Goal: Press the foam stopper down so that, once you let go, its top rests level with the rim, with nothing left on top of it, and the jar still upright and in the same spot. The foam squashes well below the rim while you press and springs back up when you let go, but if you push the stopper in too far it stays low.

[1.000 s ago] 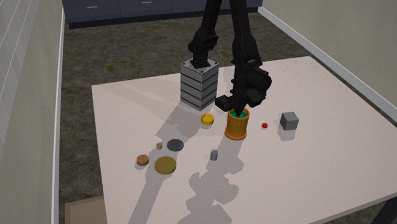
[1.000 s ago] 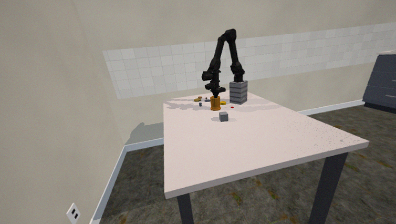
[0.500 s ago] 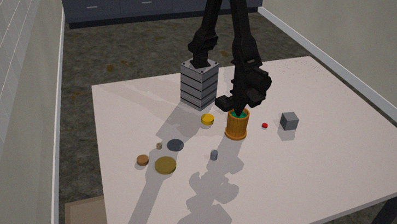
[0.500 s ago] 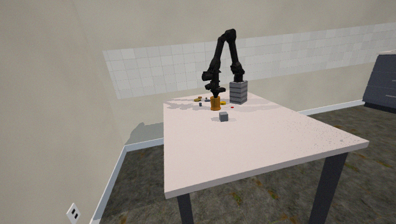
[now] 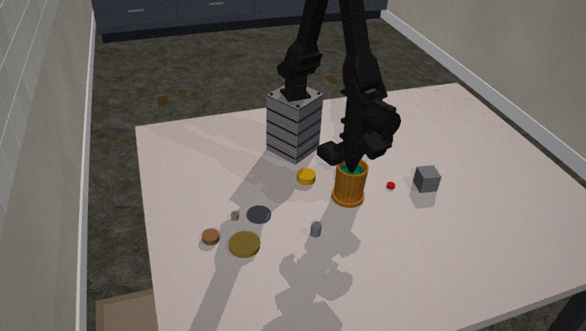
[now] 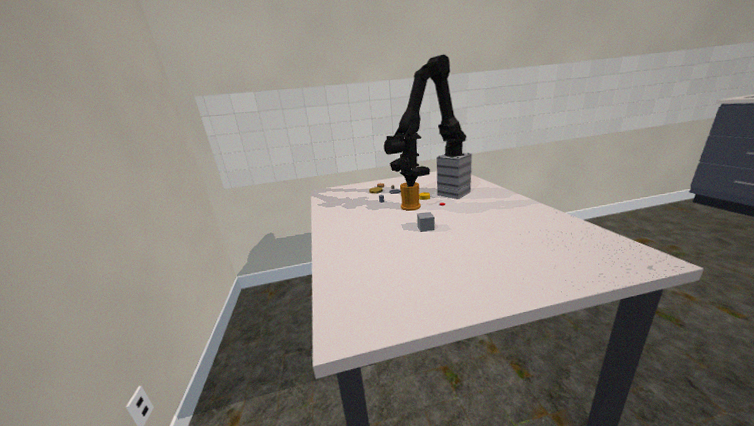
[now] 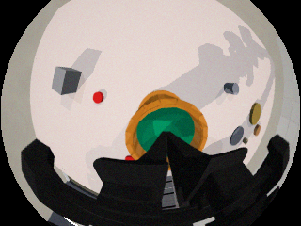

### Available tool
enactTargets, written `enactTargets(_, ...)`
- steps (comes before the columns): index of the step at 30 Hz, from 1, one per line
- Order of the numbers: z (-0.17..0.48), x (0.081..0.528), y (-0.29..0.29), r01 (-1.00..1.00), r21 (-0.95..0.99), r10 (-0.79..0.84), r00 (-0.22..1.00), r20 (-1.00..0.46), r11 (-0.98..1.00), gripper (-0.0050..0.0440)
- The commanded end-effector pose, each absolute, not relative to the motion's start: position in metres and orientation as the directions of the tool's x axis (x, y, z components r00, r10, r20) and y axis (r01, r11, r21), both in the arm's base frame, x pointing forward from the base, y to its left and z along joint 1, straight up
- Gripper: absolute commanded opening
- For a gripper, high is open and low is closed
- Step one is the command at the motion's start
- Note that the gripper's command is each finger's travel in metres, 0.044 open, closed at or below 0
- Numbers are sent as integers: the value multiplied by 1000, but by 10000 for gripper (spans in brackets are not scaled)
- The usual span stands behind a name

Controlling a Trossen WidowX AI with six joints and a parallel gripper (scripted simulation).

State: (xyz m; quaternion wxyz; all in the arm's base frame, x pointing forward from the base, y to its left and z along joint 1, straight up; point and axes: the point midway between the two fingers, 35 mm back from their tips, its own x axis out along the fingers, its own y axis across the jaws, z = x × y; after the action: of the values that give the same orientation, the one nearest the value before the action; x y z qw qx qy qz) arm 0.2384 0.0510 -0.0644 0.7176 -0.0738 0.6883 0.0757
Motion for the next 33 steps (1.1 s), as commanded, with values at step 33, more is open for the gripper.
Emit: enactTargets(33,-65,240,51,-208,-6,2,35,-999,978,0)
